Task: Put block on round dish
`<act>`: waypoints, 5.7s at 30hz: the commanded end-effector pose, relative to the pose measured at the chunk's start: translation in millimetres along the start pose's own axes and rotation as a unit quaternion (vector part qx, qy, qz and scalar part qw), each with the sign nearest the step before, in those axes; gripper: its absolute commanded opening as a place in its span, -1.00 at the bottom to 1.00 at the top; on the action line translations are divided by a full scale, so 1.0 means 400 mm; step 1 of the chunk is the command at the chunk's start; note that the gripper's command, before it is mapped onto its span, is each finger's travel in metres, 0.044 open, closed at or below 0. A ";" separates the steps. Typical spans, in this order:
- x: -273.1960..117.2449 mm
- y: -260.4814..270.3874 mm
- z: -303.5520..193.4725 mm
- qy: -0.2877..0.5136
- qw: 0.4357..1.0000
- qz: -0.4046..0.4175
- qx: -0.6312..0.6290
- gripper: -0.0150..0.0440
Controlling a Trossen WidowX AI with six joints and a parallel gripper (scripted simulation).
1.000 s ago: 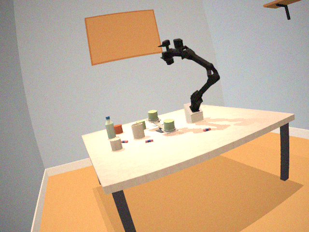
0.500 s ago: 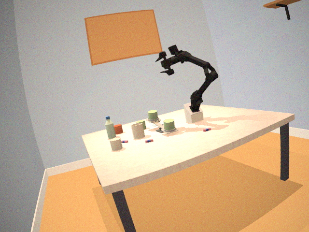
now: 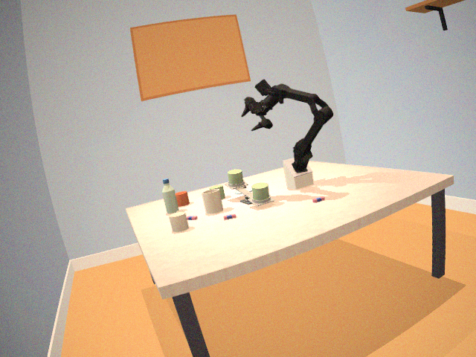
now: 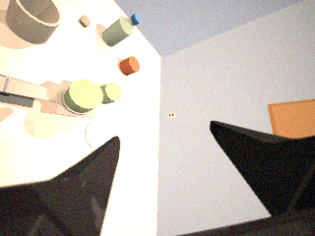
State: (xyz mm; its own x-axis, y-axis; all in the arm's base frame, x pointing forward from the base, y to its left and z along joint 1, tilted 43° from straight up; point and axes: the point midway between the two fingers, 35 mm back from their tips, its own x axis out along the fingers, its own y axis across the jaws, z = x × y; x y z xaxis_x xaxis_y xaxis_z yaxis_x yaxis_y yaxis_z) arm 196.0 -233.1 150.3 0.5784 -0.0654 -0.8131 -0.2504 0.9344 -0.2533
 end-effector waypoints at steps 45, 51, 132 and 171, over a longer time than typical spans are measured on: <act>0.067 0.351 0.095 -0.017 0.828 0.364 0.426 1.00; 0.081 0.372 0.138 0.055 0.787 0.380 0.483 1.00; 0.196 0.787 0.403 0.465 0.445 0.154 0.749 1.00; 0.207 0.801 0.403 0.465 0.445 0.153 0.750 -0.49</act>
State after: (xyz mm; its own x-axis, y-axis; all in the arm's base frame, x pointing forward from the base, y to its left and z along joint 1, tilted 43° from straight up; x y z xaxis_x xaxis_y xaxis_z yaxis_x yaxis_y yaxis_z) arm 284.3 122.2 81.4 -0.0630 0.6805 -0.7301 0.9956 0.0937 0.0014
